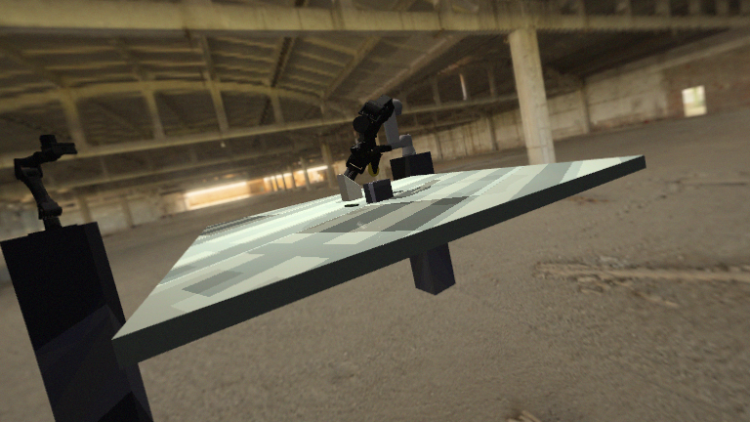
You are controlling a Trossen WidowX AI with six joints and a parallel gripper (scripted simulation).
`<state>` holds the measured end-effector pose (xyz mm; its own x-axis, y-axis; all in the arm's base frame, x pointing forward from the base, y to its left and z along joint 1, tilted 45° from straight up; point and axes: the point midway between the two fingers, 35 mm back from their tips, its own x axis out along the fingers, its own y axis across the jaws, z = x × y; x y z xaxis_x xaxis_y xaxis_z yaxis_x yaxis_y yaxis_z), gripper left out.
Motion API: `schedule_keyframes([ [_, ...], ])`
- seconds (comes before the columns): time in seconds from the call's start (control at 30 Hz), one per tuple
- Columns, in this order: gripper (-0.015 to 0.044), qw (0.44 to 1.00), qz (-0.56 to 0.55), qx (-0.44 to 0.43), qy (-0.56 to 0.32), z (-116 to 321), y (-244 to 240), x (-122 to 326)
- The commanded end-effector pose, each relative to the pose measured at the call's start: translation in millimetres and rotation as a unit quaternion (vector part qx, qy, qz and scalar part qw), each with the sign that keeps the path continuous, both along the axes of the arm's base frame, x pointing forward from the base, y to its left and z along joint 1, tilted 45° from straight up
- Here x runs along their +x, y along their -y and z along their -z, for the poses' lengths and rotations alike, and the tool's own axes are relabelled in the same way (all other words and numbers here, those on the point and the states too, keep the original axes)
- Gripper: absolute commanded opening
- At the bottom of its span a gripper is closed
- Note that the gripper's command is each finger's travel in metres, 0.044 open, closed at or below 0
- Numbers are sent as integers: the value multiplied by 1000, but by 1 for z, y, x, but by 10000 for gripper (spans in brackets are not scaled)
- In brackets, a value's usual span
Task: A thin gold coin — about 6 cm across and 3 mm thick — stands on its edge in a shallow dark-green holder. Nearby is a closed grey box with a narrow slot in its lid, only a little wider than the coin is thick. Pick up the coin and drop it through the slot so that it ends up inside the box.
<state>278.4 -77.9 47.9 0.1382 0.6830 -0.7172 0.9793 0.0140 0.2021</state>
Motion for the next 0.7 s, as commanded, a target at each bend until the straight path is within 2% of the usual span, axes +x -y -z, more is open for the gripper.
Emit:
schedule_keyframes([
  [0.0, 0, 1000, 2, -1, 1, -4, 1, 2],
  [0.67, 0, 1000, 3, 1, -3, 4, -5, 2],
])
